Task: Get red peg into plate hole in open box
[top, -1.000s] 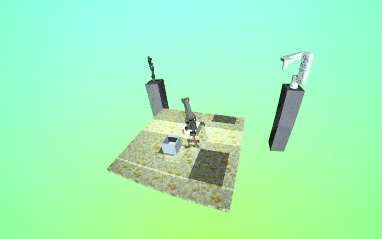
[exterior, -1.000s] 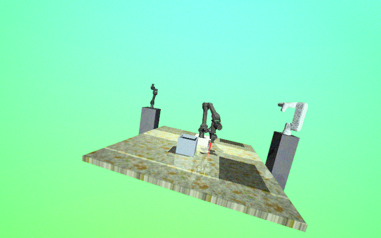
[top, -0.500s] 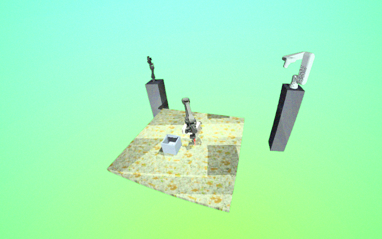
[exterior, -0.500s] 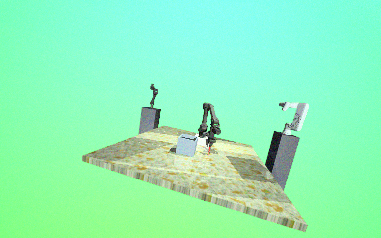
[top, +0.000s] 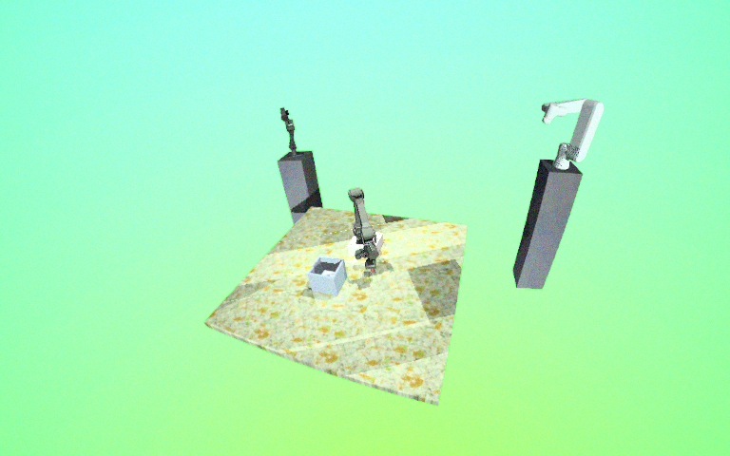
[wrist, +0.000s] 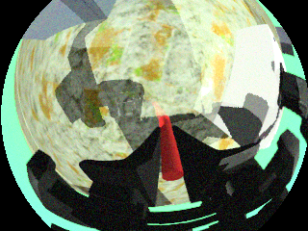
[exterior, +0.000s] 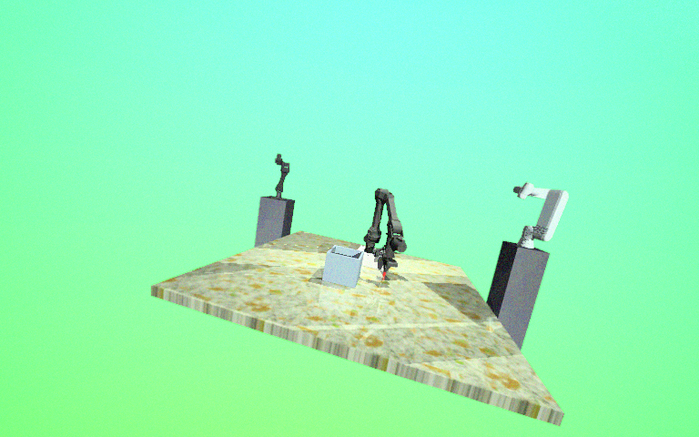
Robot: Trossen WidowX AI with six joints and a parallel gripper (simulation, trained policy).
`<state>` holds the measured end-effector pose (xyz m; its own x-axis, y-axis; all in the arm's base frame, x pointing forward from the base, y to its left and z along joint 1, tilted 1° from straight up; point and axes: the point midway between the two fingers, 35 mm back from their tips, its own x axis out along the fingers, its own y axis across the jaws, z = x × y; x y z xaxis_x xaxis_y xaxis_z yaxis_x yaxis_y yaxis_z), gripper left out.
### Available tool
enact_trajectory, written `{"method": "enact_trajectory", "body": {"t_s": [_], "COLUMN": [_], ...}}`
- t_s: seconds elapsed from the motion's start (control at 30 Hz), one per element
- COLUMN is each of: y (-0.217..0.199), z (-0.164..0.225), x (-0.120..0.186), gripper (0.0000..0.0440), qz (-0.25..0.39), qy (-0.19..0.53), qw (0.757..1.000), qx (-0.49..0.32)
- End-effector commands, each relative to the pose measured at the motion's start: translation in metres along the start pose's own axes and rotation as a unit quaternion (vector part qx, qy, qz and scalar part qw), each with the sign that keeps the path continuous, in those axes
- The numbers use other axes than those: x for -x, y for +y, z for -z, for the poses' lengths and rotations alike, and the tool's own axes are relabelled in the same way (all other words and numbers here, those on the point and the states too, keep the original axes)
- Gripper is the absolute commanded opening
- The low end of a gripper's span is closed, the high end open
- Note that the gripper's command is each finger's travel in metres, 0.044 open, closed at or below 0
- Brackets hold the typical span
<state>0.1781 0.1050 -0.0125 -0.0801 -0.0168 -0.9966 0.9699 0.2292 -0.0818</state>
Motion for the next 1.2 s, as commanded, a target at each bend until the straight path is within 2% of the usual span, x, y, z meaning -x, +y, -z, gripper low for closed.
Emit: {"method": "enact_trajectory", "body": {"t_s": [0.0, 0.53, 1.17], "y": [0.002, 0.019, 0.044], "z": [0.002, 0.006, -0.014], "x": [-0.001, 0.042, 0.126], "gripper": [0.0009, 0.0000, 0.0000], "qz": [-0.001, -0.067, -0.163], "qy": [0.006, 0.041, 0.039], "qw": [1.000, 0.997, 0.986], "qx": [0.007, -0.011, 0.012]}}
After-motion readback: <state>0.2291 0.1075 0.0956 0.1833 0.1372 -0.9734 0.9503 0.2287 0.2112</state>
